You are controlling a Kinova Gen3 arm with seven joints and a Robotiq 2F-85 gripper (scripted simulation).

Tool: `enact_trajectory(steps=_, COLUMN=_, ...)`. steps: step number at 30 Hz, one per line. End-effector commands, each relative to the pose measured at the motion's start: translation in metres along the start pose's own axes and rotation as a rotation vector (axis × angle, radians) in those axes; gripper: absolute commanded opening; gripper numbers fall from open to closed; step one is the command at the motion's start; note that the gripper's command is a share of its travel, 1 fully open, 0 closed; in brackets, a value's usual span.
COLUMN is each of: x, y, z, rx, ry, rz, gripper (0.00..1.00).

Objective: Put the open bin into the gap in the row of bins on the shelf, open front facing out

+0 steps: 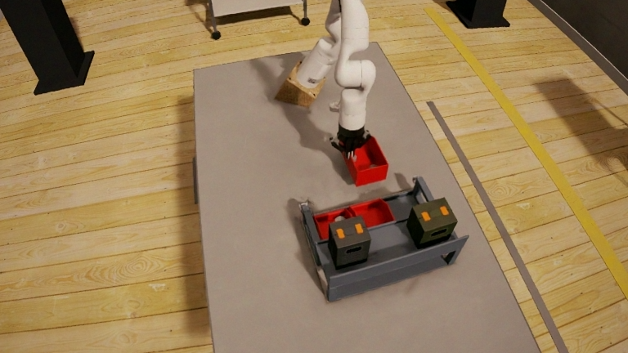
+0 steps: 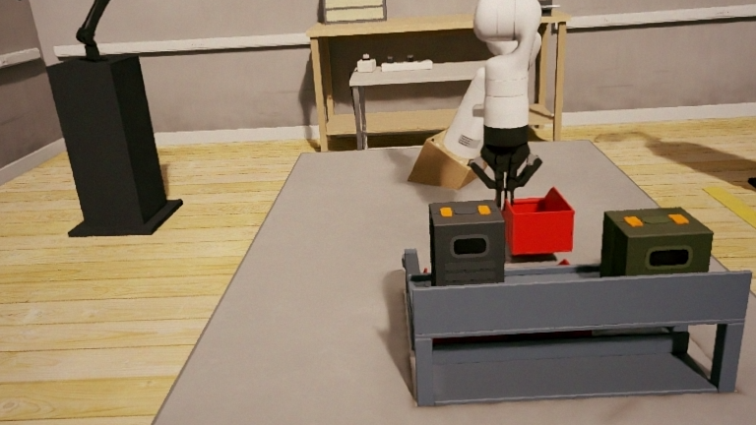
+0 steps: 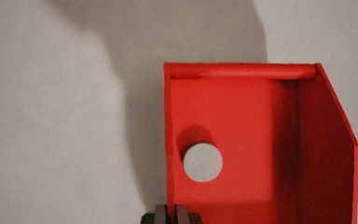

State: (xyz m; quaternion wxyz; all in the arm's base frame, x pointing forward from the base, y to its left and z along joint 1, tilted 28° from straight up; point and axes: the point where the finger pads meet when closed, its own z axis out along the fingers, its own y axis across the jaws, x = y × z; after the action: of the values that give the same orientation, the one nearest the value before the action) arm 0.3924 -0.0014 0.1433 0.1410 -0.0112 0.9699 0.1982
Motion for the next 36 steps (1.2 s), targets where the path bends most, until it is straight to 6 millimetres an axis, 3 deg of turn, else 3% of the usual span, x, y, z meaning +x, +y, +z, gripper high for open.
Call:
enact_trajectory(steps=1, x=-0.001, y=0.0, z=-0.001, rx=0.002, ry=-0.002, rz=-0.001, gripper=0.1)
enact_trajectory(steps=4, x=-0.001, y=0.0, z=-0.001, rx=0.002, ry=-0.002, rz=-0.001, gripper=0.1)
enact_trajectory(steps=9, x=-0.002, y=0.03, z=0.0, rx=0.002, ry=-0.002, rz=-0.001, gripper=0.1)
enact_trajectory(steps=21, x=-0.002, y=0.03, z=0.0, rx=0.002, ry=-0.002, rz=-0.001, gripper=0.1)
enact_trajectory(steps=26, x=-0.005, y=0.075, z=0.0, rx=0.002, ry=-0.002, rz=-0.001, gripper=0.1)
enact_trajectory(steps=36, x=-0.005, y=0.075, z=0.0, rx=0.002, ry=-0.002, rz=-0.001, gripper=0.1)
